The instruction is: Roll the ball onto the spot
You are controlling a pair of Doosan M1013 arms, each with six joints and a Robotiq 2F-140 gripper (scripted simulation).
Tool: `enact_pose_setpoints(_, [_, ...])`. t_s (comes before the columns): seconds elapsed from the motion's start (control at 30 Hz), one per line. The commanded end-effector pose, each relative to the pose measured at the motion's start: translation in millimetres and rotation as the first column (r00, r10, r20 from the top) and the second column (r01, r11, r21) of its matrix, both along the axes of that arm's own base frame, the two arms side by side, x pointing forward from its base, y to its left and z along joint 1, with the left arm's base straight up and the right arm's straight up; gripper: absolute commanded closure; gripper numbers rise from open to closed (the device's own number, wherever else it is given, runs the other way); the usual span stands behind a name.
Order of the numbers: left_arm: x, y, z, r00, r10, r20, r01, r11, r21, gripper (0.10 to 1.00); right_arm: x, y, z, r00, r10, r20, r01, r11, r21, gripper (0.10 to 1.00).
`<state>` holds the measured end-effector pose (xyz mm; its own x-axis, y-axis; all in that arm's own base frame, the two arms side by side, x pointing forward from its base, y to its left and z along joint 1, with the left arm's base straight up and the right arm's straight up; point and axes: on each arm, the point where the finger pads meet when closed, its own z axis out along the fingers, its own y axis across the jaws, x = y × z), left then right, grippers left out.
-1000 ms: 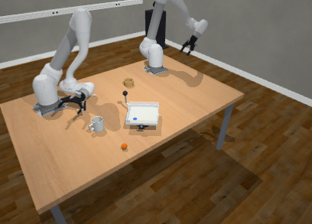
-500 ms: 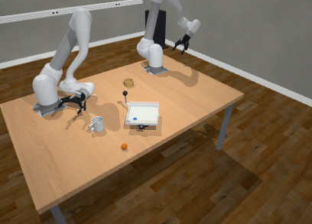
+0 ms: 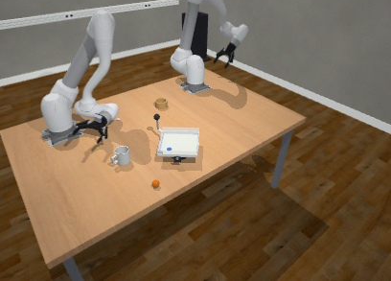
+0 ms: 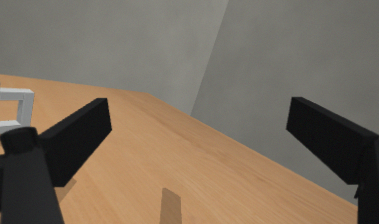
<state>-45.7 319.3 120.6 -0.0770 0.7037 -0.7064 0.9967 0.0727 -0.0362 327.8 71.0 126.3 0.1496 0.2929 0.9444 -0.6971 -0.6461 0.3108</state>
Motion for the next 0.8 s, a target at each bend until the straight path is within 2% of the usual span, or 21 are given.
enact_pose_setpoints(0.0, [-0.6,-0.1,0.4,1.000,0.001,-0.001,-0.001,1.000,0.000,0.098,0.0,-0.1,0.2,1.000,0.000,0.000,0.000,1.000,0.000,0.098])
enact_pose_setpoints(0.17, [-0.6,-0.2,0.4,1.000,0.002,-0.001,-0.002,1.000,0.000,0.098,0.1,0.5,0.3,1.000,-0.001,0.000,0.001,1.000,0.003,0.098])
enact_pose_setpoints(0.3, [-0.6,-0.2,0.4,1.000,0.002,-0.001,-0.002,1.000,0.000,0.098,2.9,12.6,1.9,1.000,-0.026,-0.013,0.027,0.998,0.051,0.098])
enact_pose_setpoints(0.37, [-0.6,-0.2,0.4,1.000,0.002,-0.001,-0.002,1.000,0.000,0.098,2.9,12.6,1.9,1.000,-0.026,-0.013,0.027,0.998,0.051,0.098])
enact_pose_setpoints(0.43, [-0.6,-0.2,0.4,1.000,0.002,-0.001,-0.002,1.000,0.000,0.098,6.3,27.4,5.6,0.998,-0.050,-0.032,0.053,0.993,0.109,0.098])
enact_pose_setpoints(0.5, [-0.6,-0.2,0.4,1.000,0.002,-0.001,-0.002,1.000,0.000,0.098,12.3,53.3,10.7,0.993,-0.092,-0.068,0.105,0.973,0.208,0.098])
enact_pose_setpoints(0.57, [-0.6,-0.2,0.4,1.000,0.002,-0.001,-0.002,1.000,0.000,0.098,22.3,97.2,20.7,0.981,-0.145,-0.131,0.183,0.918,0.352,0.098])
enact_pose_setpoints(0.6, [-0.6,-0.2,0.4,1.000,0.002,-0.001,-0.002,1.000,0.000,0.098,22.3,97.2,20.7,0.979,-0.150,-0.138,0.190,0.912,0.364,0.098])
enact_pose_setpoints(0.7, [-0.6,-0.2,0.4,1.000,0.002,-0.001,-0.002,1.000,0.000,0.098,35.5,150.1,34.0,0.962,-0.182,-0.202,0.261,0.827,0.498,0.098])
enact_pose_setpoints(0.77, [-0.6,-0.2,0.4,1.000,0.002,-0.001,-0.002,1.000,0.000,0.098,37.8,159.7,35.7,0.947,-0.205,-0.249,0.313,0.767,0.560,0.098])
